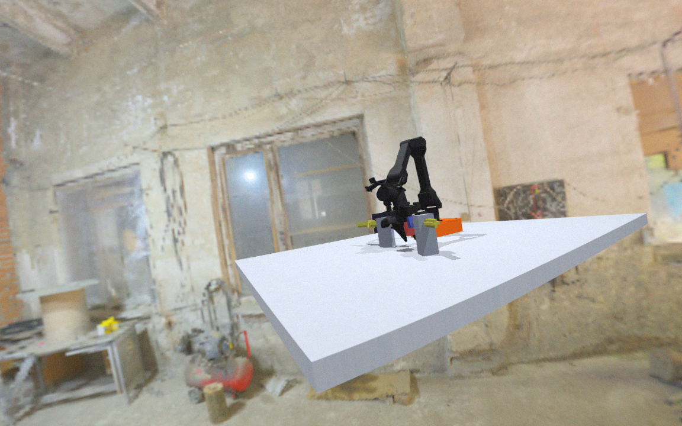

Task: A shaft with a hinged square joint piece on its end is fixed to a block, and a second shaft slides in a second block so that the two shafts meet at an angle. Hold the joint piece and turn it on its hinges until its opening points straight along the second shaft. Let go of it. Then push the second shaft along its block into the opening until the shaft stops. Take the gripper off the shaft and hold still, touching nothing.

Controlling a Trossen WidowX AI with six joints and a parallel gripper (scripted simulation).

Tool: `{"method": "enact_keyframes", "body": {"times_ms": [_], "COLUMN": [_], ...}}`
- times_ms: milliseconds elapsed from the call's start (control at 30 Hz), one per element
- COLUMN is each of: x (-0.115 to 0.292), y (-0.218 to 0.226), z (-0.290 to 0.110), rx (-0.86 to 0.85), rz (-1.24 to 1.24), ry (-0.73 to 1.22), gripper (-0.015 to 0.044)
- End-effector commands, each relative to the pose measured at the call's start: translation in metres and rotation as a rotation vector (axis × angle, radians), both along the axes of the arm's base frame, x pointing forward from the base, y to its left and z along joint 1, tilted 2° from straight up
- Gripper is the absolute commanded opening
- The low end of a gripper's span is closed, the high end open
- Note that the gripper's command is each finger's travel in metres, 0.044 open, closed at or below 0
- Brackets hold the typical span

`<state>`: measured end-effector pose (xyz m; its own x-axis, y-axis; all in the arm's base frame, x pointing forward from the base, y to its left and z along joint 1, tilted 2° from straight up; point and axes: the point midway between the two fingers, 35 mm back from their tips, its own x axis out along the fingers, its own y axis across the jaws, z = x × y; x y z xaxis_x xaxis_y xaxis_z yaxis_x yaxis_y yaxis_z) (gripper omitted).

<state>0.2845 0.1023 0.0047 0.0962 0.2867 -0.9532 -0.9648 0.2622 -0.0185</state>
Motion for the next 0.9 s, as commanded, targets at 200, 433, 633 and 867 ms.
{"method": "enact_keyframes", "body": {"times_ms": [200,433,633,867], "x": [0.0,-0.001,-0.001,-0.002], "y": [-0.003,-0.006,-0.009,-0.013], "z": [0.002,0.006,0.01,0.015], "rx": [-0.068,-0.171,-0.248,-0.334], "rz": [0.011,0.026,0.036,0.043], "ry": [0.018,0.043,0.063,0.09], "gripper": [0.0,0.0,0.0,0.0]}}
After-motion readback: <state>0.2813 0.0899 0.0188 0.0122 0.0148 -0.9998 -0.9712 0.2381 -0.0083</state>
